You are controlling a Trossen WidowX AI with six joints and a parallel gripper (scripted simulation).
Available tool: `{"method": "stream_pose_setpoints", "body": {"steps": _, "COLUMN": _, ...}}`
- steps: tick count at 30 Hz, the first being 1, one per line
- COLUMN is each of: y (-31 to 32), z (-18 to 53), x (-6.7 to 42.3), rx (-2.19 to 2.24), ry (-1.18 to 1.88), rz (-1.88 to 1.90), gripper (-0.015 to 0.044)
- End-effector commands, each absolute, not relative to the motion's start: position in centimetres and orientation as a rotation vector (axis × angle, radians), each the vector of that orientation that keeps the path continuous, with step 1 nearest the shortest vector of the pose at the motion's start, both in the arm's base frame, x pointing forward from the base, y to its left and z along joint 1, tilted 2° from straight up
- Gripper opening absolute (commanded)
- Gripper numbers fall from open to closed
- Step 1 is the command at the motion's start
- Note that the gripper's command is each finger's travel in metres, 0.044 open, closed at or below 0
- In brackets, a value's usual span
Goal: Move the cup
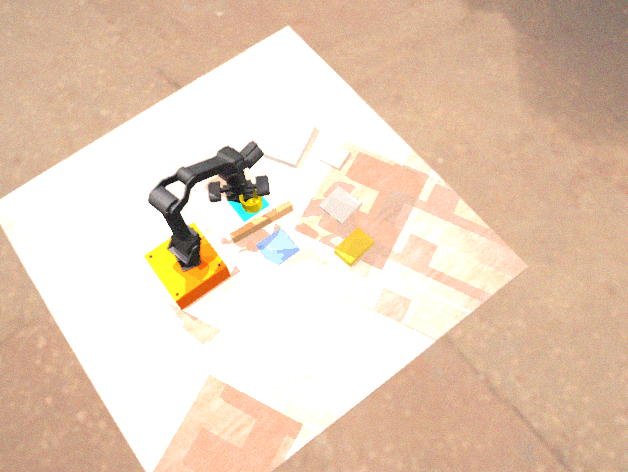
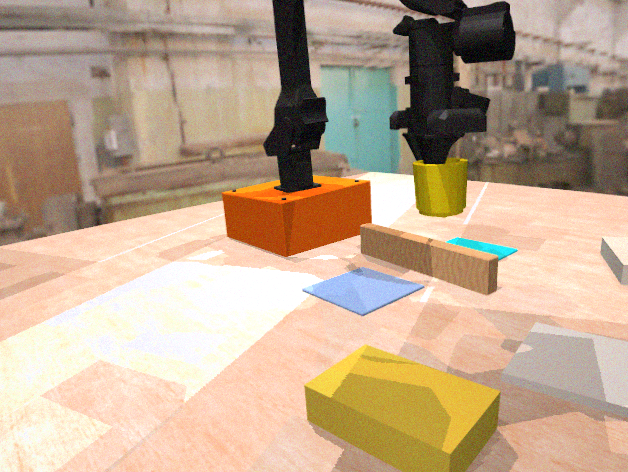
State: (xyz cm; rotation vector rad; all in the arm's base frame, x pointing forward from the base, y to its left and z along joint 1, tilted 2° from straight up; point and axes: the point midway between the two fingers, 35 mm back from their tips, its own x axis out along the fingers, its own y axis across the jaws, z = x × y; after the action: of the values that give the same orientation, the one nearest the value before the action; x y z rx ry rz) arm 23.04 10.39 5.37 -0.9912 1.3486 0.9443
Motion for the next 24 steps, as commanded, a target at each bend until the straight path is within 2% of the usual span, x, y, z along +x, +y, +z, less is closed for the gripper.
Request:
{"method": "stream_pose_setpoints", "body": {"steps": 1, "y": 11.2, "z": 5.5, "x": 23.1, "rx": -0.989, "ry": 1.346, "rz": 0.941, "gripper": 0.0}}
{"method": "stream_pose_setpoints", "body": {"steps": 24, "y": 15.8, "z": 5.6, "x": 22.6, "rx": -0.986, "ry": 1.344, "rz": 0.943, "gripper": 0.0}}
